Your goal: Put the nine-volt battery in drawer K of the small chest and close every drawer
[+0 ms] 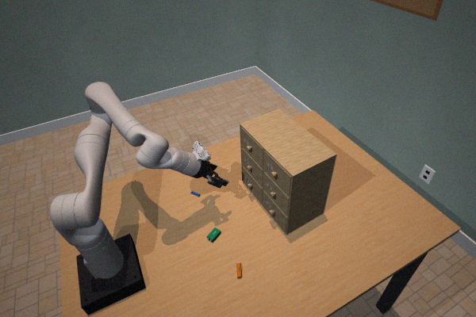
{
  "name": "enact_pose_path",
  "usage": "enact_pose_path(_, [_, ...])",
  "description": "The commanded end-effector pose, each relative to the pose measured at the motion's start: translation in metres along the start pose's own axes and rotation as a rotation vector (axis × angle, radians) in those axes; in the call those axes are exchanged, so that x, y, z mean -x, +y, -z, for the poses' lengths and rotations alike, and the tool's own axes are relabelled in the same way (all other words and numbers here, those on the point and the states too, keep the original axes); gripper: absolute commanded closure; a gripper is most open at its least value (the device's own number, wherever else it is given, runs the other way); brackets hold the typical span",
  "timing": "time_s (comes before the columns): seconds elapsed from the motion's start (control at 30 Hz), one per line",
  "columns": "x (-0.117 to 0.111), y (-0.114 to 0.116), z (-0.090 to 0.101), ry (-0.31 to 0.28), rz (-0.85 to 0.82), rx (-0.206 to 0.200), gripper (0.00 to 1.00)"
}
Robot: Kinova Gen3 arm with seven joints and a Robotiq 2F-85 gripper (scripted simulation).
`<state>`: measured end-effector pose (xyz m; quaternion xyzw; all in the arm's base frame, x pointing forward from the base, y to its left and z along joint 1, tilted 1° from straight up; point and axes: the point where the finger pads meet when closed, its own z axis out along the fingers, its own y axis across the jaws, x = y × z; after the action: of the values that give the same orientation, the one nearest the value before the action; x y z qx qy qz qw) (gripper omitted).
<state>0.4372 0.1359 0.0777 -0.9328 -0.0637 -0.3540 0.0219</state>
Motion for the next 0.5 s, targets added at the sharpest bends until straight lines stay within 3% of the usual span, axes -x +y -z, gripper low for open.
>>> enact_pose_path(0.0, [0.0033,0.0023,-0.0024,0.003,0.003,0.007,0.00])
enact_pose_path(0.47, [0.0036,0.0025,-0.0071,0.033,0.003,0.007,0.00])
